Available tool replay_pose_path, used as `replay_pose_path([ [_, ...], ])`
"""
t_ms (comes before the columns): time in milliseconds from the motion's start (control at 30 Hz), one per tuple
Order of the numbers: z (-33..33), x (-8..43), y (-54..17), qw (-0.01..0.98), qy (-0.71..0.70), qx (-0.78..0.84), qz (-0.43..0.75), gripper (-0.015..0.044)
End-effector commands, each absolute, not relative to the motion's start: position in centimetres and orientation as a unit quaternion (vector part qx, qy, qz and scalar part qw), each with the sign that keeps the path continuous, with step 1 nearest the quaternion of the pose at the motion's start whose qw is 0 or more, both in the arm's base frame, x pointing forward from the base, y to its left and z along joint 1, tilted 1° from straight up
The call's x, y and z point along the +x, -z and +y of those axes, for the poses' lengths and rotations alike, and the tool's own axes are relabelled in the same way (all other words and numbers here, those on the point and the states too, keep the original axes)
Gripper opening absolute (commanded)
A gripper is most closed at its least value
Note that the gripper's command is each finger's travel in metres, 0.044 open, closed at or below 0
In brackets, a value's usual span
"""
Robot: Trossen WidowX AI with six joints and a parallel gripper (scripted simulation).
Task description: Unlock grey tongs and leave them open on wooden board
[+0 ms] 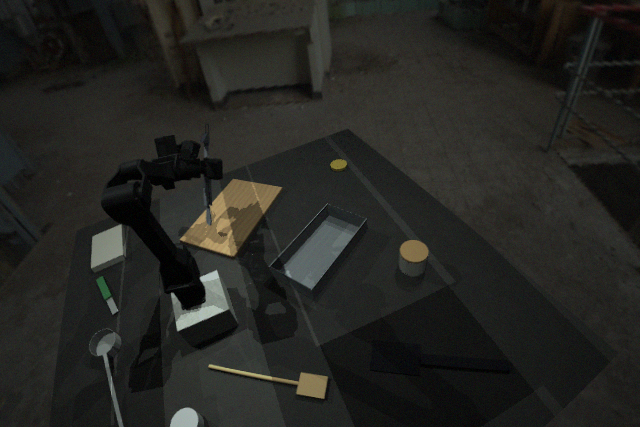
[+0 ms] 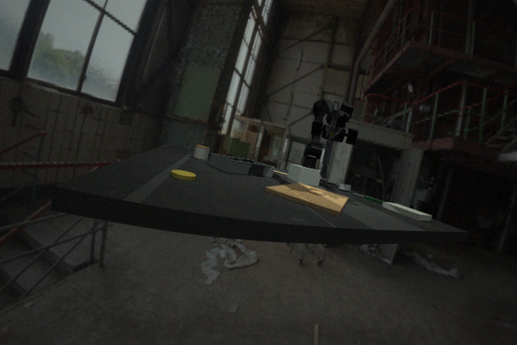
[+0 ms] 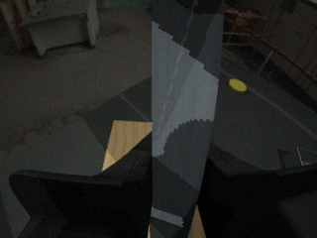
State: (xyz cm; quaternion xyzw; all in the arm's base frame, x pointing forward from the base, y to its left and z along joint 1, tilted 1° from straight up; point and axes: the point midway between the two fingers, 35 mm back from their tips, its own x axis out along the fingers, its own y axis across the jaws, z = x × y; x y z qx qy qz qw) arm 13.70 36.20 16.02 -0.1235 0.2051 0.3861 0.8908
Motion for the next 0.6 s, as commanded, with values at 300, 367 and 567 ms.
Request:
replay_pose_path([
  [300, 38.0, 14.7, -14.0, 0.859, -0.382, -0.177, 0.292, -0.015],
  [367, 38.2, 14.8, -13.7, 0.853, -0.38, -0.184, 0.306, -0.015],
  [567, 38.6, 15.1, -12.7, 0.834, -0.374, -0.206, 0.348, -0.015],
])
